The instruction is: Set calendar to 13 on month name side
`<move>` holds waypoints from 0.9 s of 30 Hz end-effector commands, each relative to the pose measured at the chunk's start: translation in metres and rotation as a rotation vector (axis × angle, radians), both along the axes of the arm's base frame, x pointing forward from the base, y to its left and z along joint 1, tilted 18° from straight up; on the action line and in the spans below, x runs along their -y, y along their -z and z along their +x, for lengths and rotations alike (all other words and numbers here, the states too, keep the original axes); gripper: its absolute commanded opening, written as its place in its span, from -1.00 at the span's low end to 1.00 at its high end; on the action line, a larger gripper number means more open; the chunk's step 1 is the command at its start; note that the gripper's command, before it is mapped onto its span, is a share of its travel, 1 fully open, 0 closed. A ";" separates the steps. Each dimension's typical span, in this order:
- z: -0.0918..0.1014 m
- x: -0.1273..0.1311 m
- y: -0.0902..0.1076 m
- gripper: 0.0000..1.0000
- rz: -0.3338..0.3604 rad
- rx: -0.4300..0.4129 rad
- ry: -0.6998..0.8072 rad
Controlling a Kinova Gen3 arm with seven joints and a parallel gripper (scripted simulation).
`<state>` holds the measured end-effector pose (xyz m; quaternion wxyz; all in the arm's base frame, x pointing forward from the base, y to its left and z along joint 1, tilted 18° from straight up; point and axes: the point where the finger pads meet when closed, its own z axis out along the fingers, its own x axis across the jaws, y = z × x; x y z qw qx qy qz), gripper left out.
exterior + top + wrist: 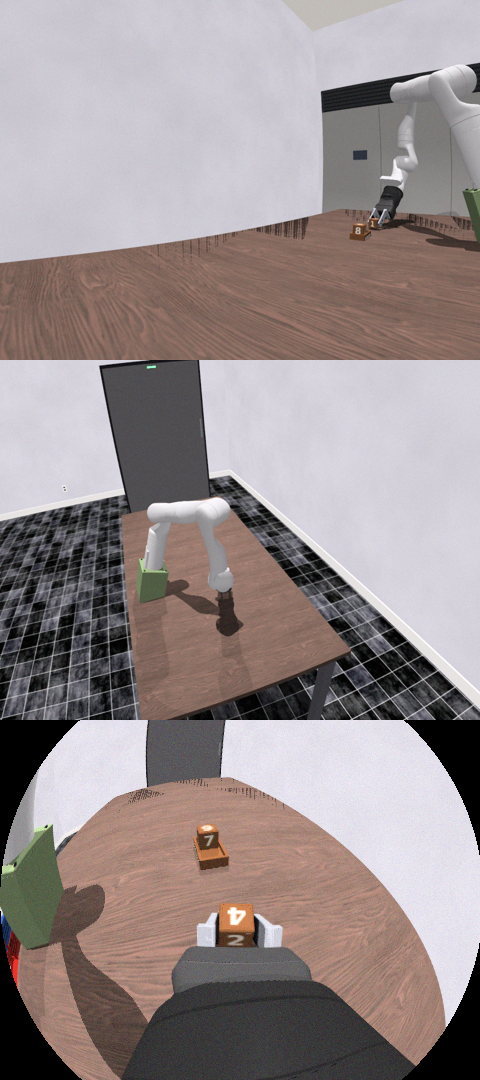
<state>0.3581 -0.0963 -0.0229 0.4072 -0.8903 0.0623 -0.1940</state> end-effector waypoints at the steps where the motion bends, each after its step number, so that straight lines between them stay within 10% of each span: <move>1: 0.000 0.000 -0.001 0.20 -0.001 0.001 0.000; 27: 0.002 0.000 0.004 0.20 -0.001 0.001 0.000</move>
